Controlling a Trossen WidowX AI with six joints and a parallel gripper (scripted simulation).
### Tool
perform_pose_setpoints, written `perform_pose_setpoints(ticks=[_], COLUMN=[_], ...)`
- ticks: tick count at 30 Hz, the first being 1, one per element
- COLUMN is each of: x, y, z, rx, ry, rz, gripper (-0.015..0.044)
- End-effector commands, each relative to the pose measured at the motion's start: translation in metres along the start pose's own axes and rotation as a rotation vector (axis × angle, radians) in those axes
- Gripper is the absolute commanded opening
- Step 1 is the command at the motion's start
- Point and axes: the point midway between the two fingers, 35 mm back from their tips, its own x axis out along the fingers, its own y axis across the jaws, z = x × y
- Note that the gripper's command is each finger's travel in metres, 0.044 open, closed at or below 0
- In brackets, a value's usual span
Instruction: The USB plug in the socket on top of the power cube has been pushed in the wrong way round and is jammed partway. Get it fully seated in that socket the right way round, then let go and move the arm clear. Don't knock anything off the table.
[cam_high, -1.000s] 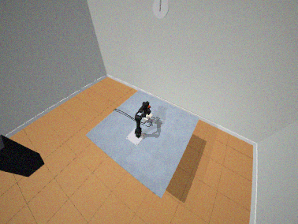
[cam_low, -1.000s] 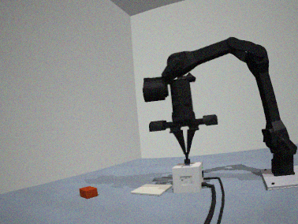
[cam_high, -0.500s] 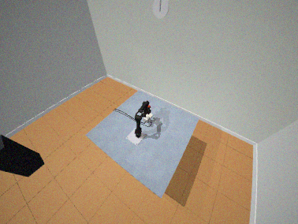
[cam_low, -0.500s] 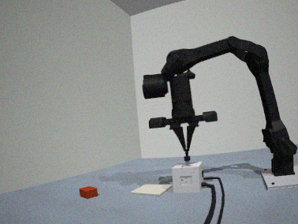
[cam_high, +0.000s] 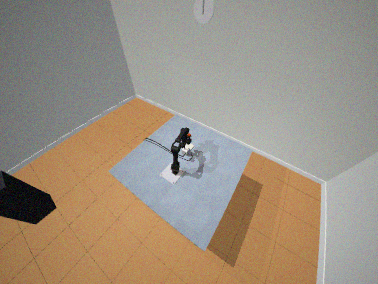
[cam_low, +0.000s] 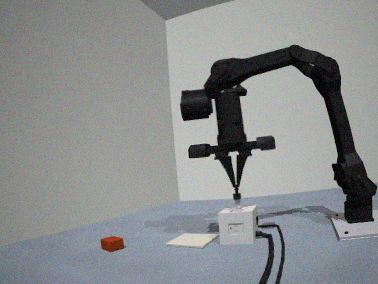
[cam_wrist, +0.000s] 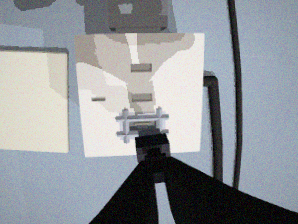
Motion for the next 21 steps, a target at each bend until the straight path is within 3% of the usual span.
perform_pose_setpoints(ticks=[1, 13, 21], x=[-0.0048, -0.0078, -0.0067], y=[0.0006, 0.0003, 0.0001], z=[-0.0002, -0.0001, 0.0000], rx=[0.000, -0.017, -0.221], ry=[0.001, 0.000, 0.000], rz=[0.004, 0.003, 0.002], gripper=[0.0000, 0.0000, 0.0000])
